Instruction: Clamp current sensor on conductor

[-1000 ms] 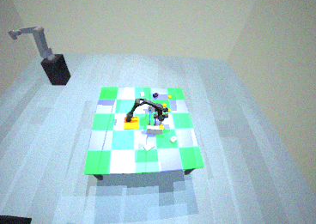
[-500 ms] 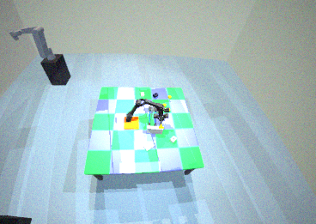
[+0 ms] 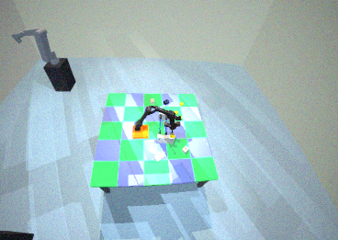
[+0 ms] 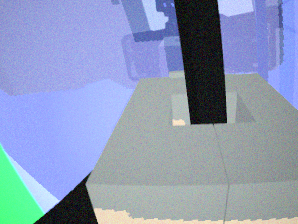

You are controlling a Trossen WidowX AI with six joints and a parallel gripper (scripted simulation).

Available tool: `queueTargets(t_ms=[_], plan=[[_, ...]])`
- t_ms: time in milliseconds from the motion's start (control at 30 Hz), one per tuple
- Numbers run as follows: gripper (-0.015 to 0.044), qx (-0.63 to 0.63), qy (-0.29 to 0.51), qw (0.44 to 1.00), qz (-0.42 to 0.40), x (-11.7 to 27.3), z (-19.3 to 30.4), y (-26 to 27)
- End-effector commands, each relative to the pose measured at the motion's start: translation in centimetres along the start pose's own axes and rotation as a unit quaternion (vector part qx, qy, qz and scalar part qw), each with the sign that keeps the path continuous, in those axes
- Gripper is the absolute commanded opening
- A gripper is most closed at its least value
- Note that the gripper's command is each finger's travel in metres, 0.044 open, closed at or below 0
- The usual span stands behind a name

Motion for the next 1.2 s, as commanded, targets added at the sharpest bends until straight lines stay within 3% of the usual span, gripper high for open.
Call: queueTargets(t_ms=[0, 167, 1167], plan=[[0.0157, 0.0, 0.0, 1.0, 0.0, 0.01, 0.0, 0.01], [0.028, 0.0, 0.0, 1.0, 0.0, 0.01, 0.0, 0.01], [0.028, 0.0, 0.0, 1.0, 0.0, 0.01, 0.0, 0.01]])
Point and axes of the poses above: the point midway between the two fingers, 35 mm back from their tips, its own x axis back along the fingers, its own y axis across the jaws, z = x × y, the point moved 3 cm from there along x, back along the fingers, and after that the axes turned 13 degrees about -x, right-handed, at the moved point
